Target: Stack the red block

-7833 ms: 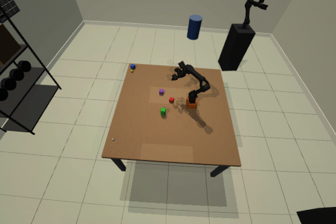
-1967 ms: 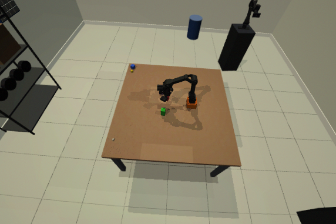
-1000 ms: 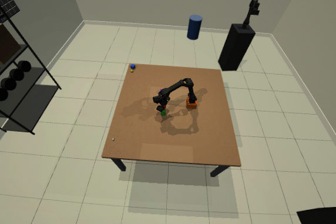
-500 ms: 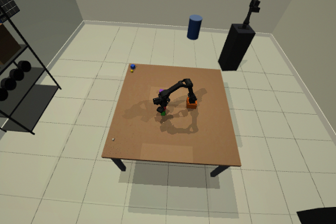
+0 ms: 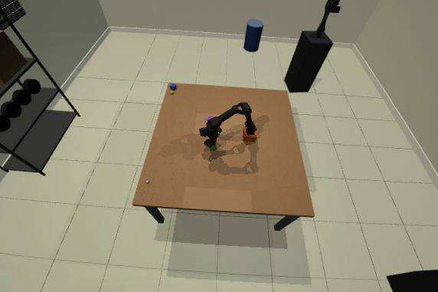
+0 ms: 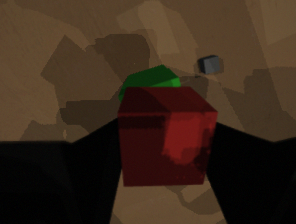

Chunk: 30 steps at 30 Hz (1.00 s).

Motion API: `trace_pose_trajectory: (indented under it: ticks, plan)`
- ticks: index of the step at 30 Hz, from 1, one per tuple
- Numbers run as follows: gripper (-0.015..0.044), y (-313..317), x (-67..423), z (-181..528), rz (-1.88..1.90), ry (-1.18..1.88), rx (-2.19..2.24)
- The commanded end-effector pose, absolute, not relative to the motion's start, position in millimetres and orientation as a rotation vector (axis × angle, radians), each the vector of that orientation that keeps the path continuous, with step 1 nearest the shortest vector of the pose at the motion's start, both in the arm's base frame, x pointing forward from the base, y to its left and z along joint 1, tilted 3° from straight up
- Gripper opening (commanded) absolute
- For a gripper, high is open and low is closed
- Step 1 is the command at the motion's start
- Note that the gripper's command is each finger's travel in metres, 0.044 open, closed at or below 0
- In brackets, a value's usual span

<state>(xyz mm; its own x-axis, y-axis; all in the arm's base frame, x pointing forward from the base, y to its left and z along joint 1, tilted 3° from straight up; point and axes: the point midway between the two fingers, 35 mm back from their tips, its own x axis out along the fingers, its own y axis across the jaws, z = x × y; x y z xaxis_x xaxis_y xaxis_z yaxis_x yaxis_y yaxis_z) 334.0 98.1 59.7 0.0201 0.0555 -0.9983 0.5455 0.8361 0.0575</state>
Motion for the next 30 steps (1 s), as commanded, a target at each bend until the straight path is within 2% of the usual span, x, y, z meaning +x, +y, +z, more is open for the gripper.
trace_pose_trajectory:
  ticks: [1,6,23,30]
  plan:
    - [0.0,98.7,334.2,59.3,-0.405,1.519,0.504]
    - [0.0,98.4,334.5,63.8,-0.405,1.519,0.504]
    - [0.044,98.1,334.1,59.9,-0.405,1.519,0.499]
    - [0.044,98.1,334.1,59.9,-0.405,1.519,0.499]
